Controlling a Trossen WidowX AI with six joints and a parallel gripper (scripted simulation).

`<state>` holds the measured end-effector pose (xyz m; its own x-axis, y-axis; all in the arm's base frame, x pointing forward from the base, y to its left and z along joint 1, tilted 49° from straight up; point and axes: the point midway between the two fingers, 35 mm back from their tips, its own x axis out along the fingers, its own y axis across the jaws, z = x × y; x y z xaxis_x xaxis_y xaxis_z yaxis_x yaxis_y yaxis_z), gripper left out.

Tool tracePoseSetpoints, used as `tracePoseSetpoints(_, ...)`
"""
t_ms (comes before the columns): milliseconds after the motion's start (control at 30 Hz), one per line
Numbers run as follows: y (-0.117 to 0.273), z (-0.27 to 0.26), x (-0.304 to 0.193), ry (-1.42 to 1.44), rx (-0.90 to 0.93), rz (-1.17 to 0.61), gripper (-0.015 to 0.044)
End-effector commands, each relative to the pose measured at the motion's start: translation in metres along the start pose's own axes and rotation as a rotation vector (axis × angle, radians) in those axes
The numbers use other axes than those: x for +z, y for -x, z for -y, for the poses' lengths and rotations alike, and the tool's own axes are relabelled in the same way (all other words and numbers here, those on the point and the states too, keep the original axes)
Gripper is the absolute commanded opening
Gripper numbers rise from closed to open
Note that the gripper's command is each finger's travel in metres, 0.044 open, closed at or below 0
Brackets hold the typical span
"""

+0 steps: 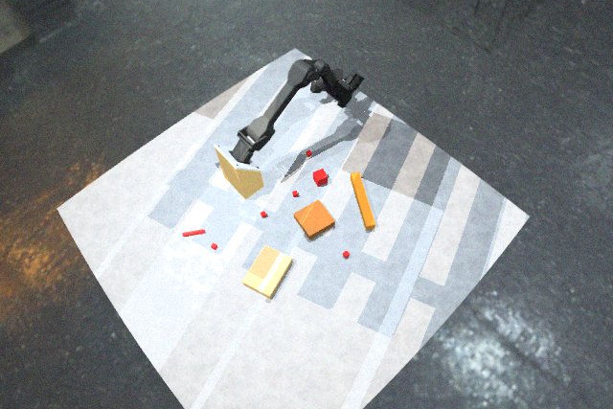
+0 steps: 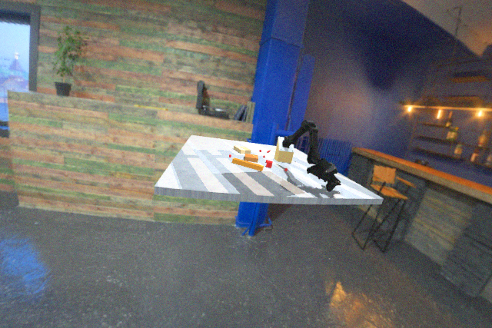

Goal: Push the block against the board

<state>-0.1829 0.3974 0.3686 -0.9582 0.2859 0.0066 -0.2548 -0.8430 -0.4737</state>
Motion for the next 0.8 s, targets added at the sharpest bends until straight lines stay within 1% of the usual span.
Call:
tracePoseSetpoints(0,0.036,0.020,-0.016,-0.024,-0.117,-0.080,0.0000)
tracePoseSetpoints(400,0.144,0.057,-0.060,-0.124,-0.425,-0.298,0.0000)
tracePoseSetpoints(767,0.247,0.057,-0.093,-0.244,-0.676,-0.485,0.0000)
